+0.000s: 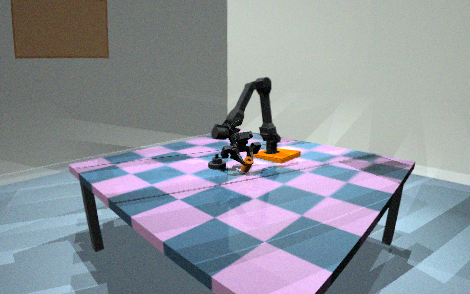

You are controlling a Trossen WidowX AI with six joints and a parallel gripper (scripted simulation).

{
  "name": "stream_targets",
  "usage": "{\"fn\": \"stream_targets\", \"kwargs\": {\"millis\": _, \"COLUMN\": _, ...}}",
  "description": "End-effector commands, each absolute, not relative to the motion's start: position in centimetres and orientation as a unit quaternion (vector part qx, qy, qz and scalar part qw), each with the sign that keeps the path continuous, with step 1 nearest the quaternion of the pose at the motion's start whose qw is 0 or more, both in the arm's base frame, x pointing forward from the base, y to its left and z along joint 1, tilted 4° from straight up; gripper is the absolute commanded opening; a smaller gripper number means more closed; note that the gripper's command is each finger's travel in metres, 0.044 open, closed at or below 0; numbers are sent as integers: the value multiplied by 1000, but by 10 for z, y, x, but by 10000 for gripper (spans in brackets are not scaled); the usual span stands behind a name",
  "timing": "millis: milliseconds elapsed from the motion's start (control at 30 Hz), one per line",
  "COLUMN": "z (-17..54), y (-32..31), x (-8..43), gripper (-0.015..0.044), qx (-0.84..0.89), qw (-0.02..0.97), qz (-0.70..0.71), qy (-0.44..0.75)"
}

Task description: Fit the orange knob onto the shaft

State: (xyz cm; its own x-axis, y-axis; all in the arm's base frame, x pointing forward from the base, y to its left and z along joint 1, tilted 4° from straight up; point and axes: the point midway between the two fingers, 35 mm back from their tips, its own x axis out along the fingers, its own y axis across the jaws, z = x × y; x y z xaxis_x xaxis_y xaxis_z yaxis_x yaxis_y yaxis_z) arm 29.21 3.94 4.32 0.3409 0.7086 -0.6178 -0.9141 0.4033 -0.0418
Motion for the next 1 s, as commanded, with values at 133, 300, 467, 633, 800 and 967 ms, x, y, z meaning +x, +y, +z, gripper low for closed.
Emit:
{"fn": "stream_targets", "kwargs": {"millis": 133, "z": 41, "y": 32, "x": 288, "gripper": 181, "qx": -162, "qw": 810, "qz": 523, "qy": 210}}
{"fn": "stream_targets", "kwargs": {"millis": 300, "z": 39, "y": 27, "x": 286, "gripper": 181, "qx": -139, "qw": 818, "qz": 529, "qy": 175}}
{"fn": "stream_targets", "kwargs": {"millis": 467, "z": 40, "y": 26, "x": 285, "gripper": 181, "qx": -140, "qw": 819, "qz": 529, "qy": 175}}
{"fn": "stream_targets", "kwargs": {"millis": 633, "z": 40, "y": 26, "x": 285, "gripper": 260, "qx": -137, "qw": 819, "qz": 529, "qy": 175}}
{"fn": "stream_targets", "kwargs": {"millis": 800, "z": 40, "y": 26, "x": 285, "gripper": 260, "qx": -137, "qw": 819, "qz": 529, "qy": 175}}
{"fn": "stream_targets", "kwargs": {"millis": 967, "z": 40, "y": 26, "x": 285, "gripper": 260, "qx": -137, "qw": 819, "qz": 529, "qy": 175}}
